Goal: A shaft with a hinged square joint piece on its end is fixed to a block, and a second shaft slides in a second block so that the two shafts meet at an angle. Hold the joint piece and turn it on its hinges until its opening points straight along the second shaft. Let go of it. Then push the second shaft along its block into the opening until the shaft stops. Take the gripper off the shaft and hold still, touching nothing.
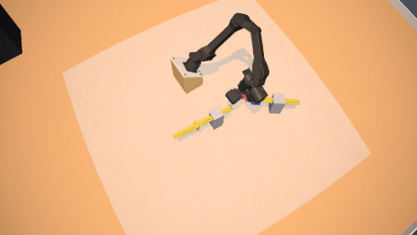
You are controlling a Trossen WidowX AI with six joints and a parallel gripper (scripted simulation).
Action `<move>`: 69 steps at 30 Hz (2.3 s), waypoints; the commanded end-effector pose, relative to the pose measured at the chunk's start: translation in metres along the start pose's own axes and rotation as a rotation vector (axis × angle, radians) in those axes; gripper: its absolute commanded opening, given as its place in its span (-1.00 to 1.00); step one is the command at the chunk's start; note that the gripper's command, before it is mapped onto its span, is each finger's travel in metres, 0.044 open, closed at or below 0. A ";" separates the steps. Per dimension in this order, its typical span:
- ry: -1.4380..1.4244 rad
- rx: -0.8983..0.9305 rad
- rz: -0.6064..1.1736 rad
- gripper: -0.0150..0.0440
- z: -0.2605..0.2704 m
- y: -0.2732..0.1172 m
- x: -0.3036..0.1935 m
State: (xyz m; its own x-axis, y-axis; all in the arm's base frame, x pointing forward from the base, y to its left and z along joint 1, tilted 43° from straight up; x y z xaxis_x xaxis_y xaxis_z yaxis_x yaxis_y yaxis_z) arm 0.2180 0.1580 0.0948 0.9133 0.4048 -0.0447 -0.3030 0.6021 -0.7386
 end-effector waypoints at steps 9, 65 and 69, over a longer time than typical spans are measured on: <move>-0.169 -0.032 -0.022 -0.49 -0.008 0.001 0.001; -1.175 -0.144 -0.133 -0.49 -0.045 0.002 0.028; -1.245 -0.144 -0.142 -0.49 -0.047 0.002 0.031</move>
State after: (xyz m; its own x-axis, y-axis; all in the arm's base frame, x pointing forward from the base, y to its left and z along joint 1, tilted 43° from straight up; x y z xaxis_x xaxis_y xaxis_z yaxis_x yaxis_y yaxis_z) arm 0.2557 0.1392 0.0613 0.0876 0.7703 0.6316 -0.1220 0.6375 -0.7607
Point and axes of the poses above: the point midway between the two fingers, 35 mm back from their tips, its own y axis out along the fingers, its own z axis across the jaws, x = y × z, the point moved 1 cm from there along -y, back along the fingers, and after that the axes turned 1 degree about -y, right-handed, at the moved point
